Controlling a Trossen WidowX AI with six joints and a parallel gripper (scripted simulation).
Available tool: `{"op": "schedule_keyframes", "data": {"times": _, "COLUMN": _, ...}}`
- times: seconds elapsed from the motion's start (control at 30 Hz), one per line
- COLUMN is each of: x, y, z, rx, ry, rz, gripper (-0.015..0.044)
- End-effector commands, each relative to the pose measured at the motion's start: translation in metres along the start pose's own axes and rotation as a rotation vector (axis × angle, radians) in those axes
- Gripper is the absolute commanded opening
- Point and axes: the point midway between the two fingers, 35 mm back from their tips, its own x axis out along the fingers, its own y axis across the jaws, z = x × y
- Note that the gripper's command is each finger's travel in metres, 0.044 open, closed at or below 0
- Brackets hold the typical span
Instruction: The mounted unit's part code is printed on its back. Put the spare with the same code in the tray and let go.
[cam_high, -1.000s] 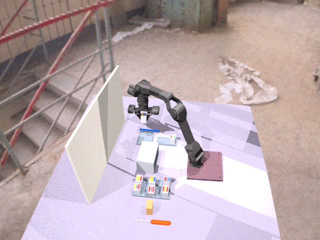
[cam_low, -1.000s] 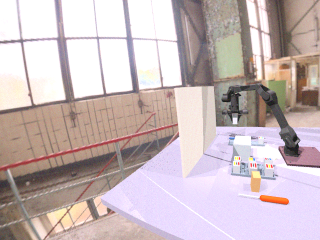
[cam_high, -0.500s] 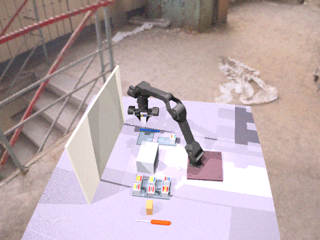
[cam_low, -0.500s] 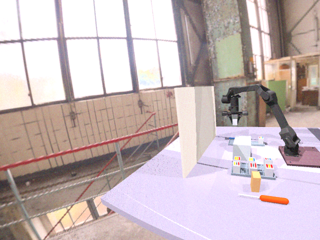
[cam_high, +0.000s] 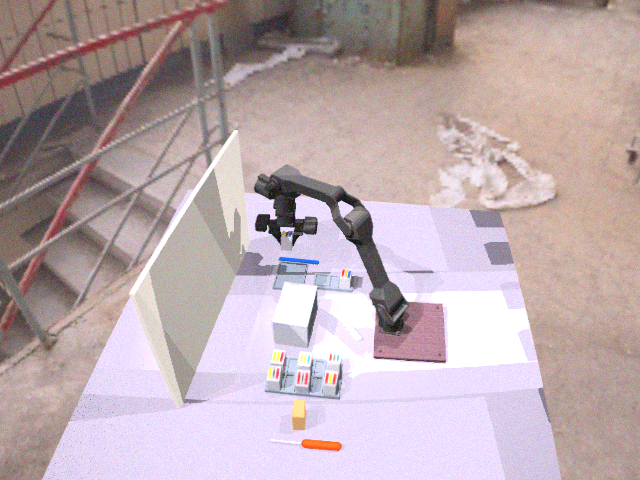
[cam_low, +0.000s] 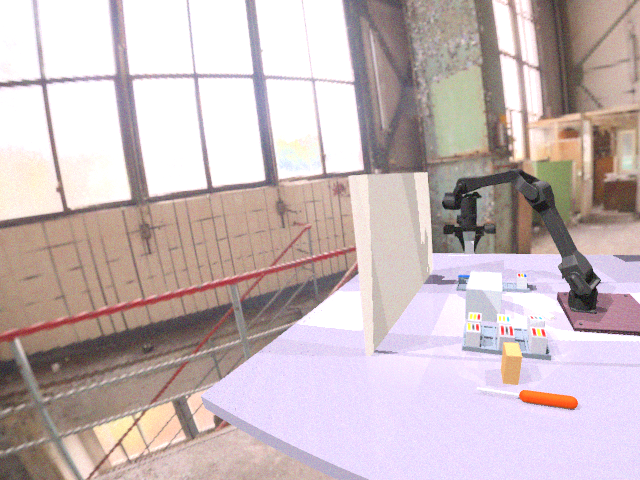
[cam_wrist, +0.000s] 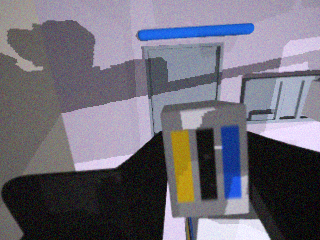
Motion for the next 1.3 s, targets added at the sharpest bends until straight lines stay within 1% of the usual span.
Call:
{"op": "schedule_keyframes", "data": {"times": 0.0, "x": 0.004, "y": 0.000, "z": -0.001, "rx": 0.006, "ry": 0.007, "rz": -0.004, "gripper": 0.0000}}
{"op": "schedule_keyframes", "data": {"times": 1.27, "x": 0.031, "y": 0.002, "z": 0.000, "rx": 0.006, "ry": 0.008, "rz": -0.005, "gripper": 0.0000}}
